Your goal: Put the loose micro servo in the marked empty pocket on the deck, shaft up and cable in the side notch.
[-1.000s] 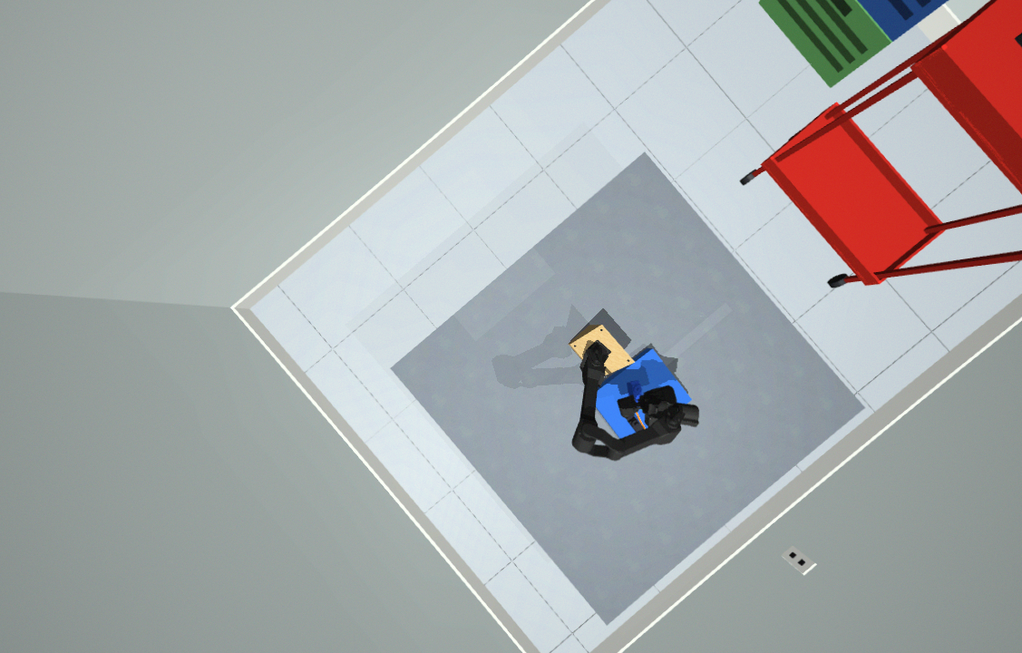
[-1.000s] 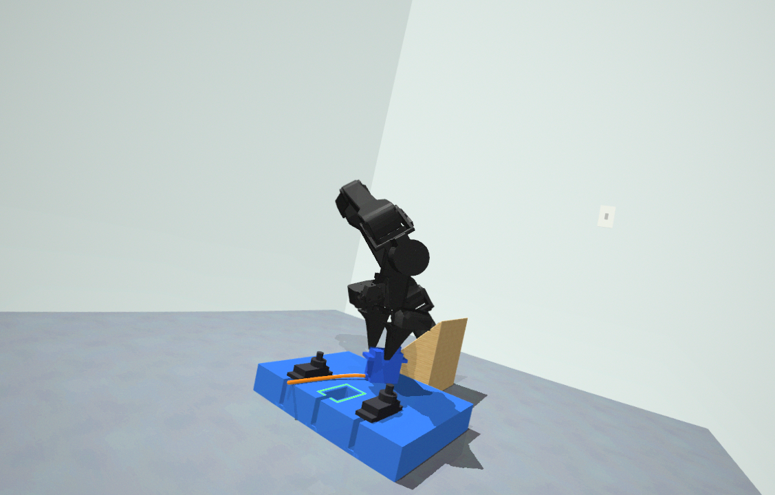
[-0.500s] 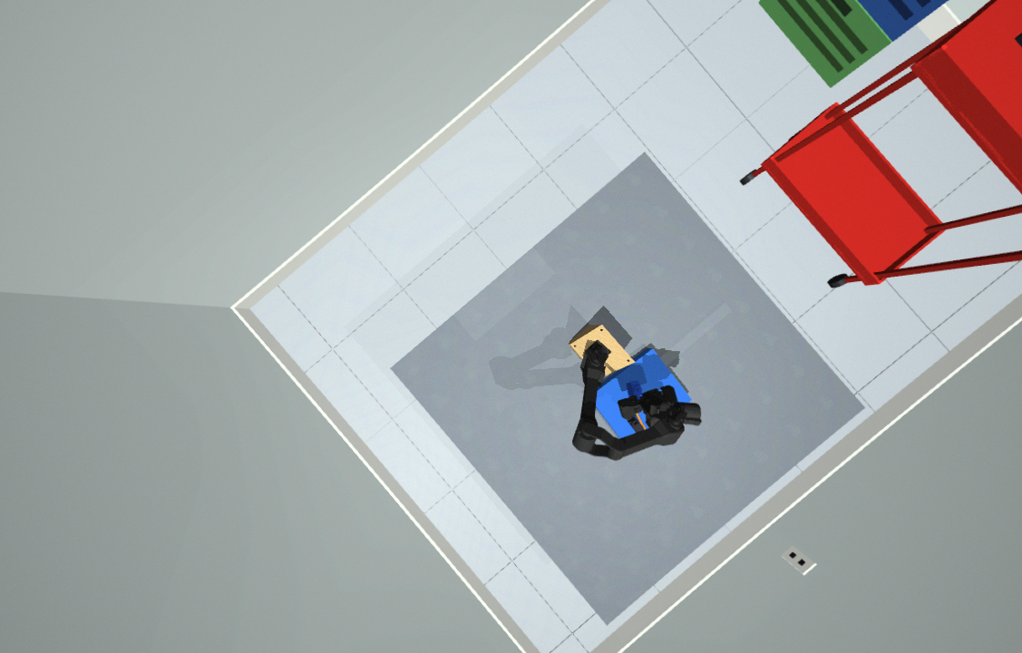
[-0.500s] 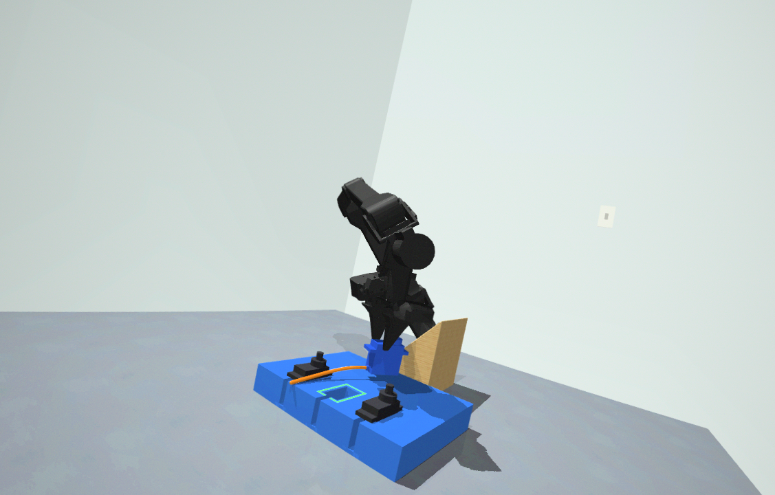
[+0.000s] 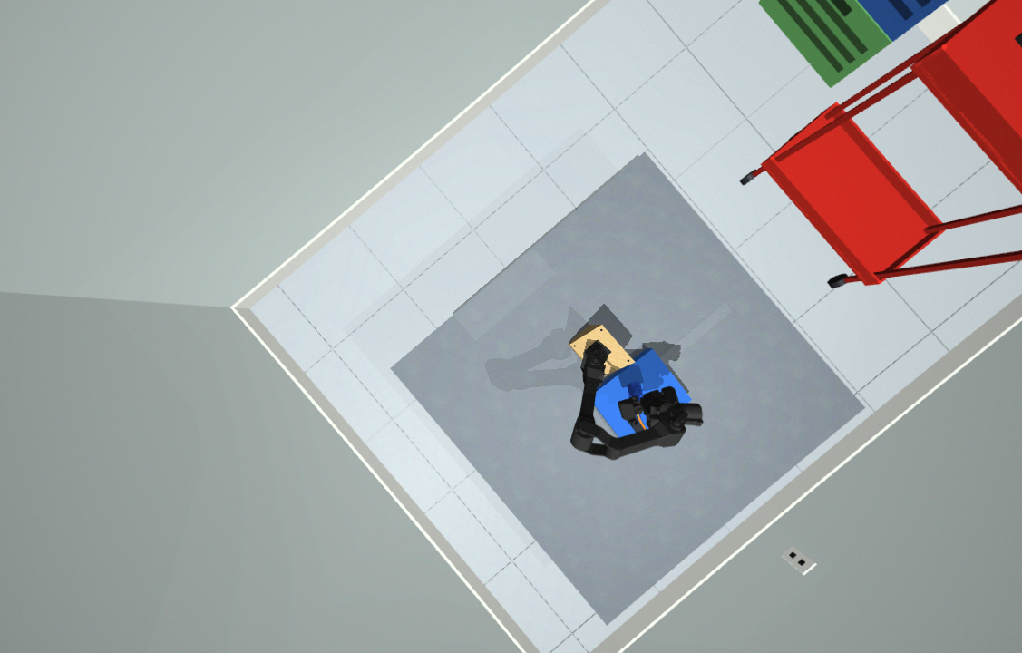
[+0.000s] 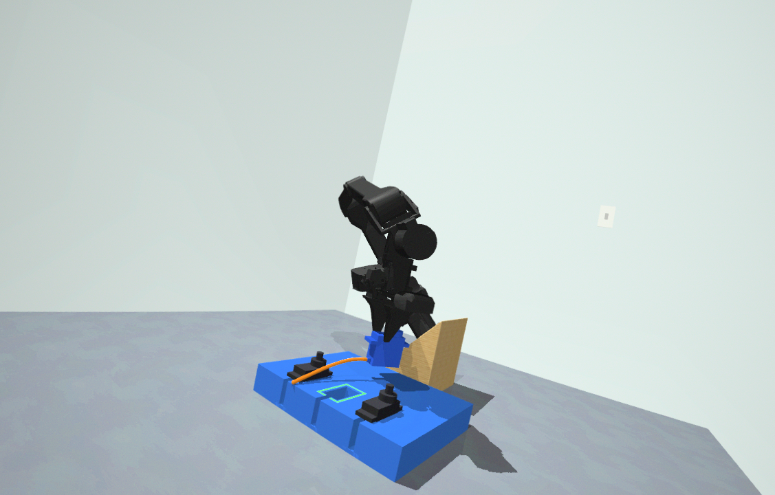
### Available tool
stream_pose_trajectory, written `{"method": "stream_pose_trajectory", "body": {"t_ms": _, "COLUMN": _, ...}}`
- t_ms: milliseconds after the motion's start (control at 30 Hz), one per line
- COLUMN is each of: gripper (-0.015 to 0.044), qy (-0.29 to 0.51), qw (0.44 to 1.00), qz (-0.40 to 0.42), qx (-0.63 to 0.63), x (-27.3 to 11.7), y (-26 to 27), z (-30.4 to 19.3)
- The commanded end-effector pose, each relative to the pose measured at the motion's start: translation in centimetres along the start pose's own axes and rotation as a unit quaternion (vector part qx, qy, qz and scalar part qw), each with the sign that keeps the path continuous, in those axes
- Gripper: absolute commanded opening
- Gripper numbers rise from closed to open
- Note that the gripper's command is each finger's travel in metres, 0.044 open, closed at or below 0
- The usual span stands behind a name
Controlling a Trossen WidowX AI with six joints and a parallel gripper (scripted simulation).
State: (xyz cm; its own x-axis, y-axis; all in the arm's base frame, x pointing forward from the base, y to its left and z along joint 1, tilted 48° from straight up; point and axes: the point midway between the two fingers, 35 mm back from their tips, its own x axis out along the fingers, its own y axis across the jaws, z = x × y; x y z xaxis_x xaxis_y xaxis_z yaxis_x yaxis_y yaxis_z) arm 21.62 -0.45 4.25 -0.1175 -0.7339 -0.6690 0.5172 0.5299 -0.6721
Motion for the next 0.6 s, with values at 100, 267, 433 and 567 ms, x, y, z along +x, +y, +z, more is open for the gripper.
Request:
{"method": "stream_pose_trajectory", "body": {"t_ms": 100, "gripper": 0.0, "qy": 0.001, "qw": 1.0, "qz": 0.004, "qx": 0.004, "x": -0.2, "y": 1.8, "z": 0.4}}
{"method": "stream_pose_trajectory", "body": {"t_ms": 267, "gripper": 0.0, "qy": 0.001, "qw": 1.0, "qz": 0.004, "qx": 0.004, "x": -0.2, "y": 2.1, "z": 0.3}}
{"method": "stream_pose_trajectory", "body": {"t_ms": 433, "gripper": 0.0, "qy": 0.0, "qw": 0.999, "qz": 0.004, "qx": -0.035, "x": -0.2, "y": 2.1, "z": 0.3}}
{"method": "stream_pose_trajectory", "body": {"t_ms": 567, "gripper": 0.0, "qy": 0.0, "qw": 0.995, "qz": 0.004, "qx": -0.102, "x": -0.2, "y": 2.1, "z": 0.3}}
